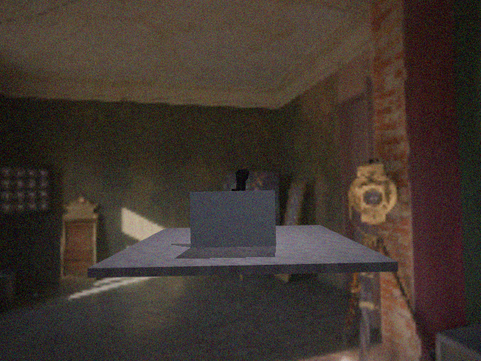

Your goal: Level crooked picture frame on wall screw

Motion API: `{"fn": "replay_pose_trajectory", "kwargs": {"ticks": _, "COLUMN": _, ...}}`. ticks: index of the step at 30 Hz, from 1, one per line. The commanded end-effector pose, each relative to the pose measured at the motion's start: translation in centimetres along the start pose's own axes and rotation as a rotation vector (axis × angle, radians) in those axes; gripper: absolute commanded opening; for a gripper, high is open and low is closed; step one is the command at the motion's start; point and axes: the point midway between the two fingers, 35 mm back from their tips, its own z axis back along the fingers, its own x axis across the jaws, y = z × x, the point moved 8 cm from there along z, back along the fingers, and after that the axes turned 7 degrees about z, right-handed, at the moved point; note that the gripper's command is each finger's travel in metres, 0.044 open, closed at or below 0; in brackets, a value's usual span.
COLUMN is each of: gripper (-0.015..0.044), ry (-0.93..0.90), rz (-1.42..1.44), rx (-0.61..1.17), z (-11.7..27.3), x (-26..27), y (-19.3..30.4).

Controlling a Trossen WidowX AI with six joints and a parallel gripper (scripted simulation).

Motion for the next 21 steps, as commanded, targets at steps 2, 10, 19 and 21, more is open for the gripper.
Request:
{"fn": "replay_pose_trajectory", "kwargs": {"ticks": 2, "gripper": 0.0000, "ry": -0.012, "rz": 0.000, "rx": -0.005, "z": 0.04, "x": 0.49, "y": -0.09}}
{"fn": "replay_pose_trajectory", "kwargs": {"ticks": 10, "gripper": 0.0000, "ry": -0.012, "rz": 0.000, "rx": -0.005, "z": 0.04, "x": 0.67, "y": -0.12}}
{"fn": "replay_pose_trajectory", "kwargs": {"ticks": 19, "gripper": 0.0000, "ry": -0.012, "rz": 0.000, "rx": -0.005, "z": 0.04, "x": 0.74, "y": -0.12}}
{"fn": "replay_pose_trajectory", "kwargs": {"ticks": 21, "gripper": 0.0000, "ry": -0.012, "rz": 0.000, "rx": -0.005, "z": 0.04, "x": 0.71, "y": -0.12}}
